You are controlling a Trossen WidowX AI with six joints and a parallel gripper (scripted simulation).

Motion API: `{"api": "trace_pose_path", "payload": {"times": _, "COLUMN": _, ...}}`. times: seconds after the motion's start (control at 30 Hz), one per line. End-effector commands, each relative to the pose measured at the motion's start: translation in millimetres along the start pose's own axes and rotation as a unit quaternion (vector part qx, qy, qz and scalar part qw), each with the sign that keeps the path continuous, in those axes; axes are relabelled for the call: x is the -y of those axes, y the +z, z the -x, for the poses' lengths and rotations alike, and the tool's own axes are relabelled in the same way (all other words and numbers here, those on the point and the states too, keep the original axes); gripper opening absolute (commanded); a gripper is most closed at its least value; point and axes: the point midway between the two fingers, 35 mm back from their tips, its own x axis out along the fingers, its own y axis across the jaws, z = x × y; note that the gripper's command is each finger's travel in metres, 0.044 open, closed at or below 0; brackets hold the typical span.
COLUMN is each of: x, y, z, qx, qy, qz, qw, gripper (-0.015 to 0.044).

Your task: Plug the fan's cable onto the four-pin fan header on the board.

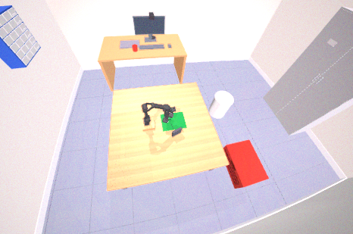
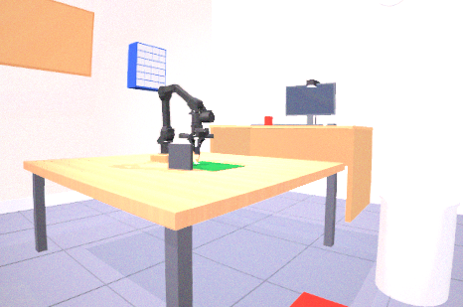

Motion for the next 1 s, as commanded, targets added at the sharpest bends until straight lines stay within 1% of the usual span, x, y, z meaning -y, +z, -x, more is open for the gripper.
{"api": "trace_pose_path", "payload": {"times": 0.0, "x": -0.3, "y": -1.4, "z": 0.0, "qx": -0.002, "qy": 0.001, "qz": -0.002, "qw": 1.0, "gripper": 0.0}}
{"api": "trace_pose_path", "payload": {"times": 0.07, "x": -0.3, "y": -1.4, "z": -2.8, "qx": -0.002, "qy": 0.001, "qz": -0.002, "qw": 1.0, "gripper": 0.0}}
{"api": "trace_pose_path", "payload": {"times": 0.2, "x": -0.3, "y": -1.9, "z": -22.1, "qx": -0.002, "qy": 0.001, "qz": -0.001, "qw": 1.0, "gripper": 0.0}}
{"api": "trace_pose_path", "payload": {"times": 0.97, "x": -0.9, "y": 0.0, "z": -22.1, "qx": -0.002, "qy": 0.001, "qz": 0.005, "qw": 1.0, "gripper": 0.0}}
